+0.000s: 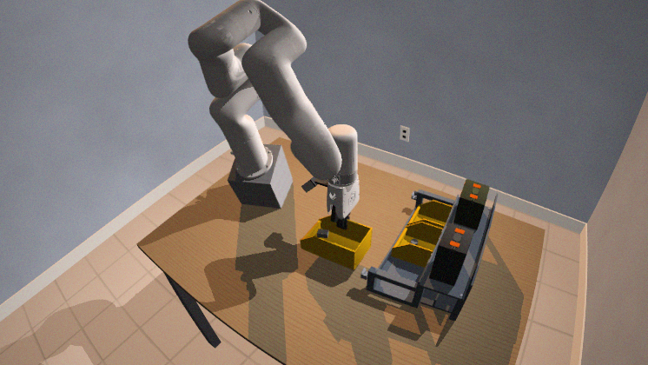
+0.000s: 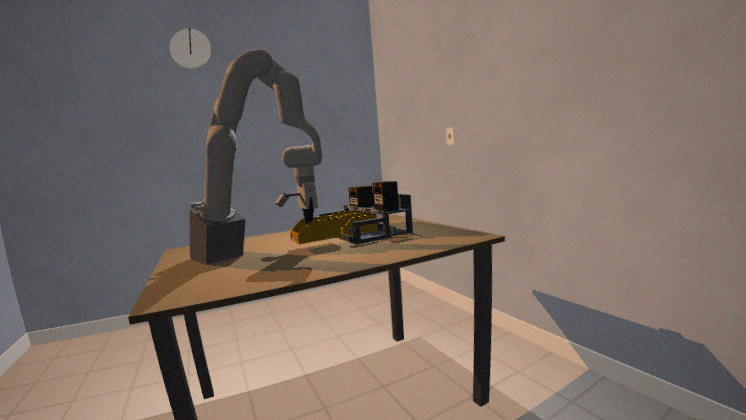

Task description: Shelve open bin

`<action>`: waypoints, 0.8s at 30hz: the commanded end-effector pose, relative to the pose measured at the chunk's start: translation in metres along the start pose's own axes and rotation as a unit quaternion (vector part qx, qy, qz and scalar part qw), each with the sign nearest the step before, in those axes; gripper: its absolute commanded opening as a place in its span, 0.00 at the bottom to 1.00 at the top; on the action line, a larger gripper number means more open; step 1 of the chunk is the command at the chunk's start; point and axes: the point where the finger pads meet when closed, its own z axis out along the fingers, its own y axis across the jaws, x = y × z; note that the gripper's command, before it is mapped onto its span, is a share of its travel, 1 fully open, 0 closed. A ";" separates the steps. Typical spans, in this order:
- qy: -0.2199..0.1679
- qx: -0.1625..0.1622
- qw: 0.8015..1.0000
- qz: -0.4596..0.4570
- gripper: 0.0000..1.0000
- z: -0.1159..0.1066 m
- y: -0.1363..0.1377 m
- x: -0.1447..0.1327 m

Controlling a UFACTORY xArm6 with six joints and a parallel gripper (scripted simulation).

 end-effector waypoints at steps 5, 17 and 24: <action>-0.001 0.000 1.000 0.000 0.00 -0.001 0.001 -0.001; -0.001 0.000 1.000 0.000 0.00 -0.001 0.003 -0.001; -0.001 0.000 1.000 0.000 0.00 -0.001 0.003 -0.001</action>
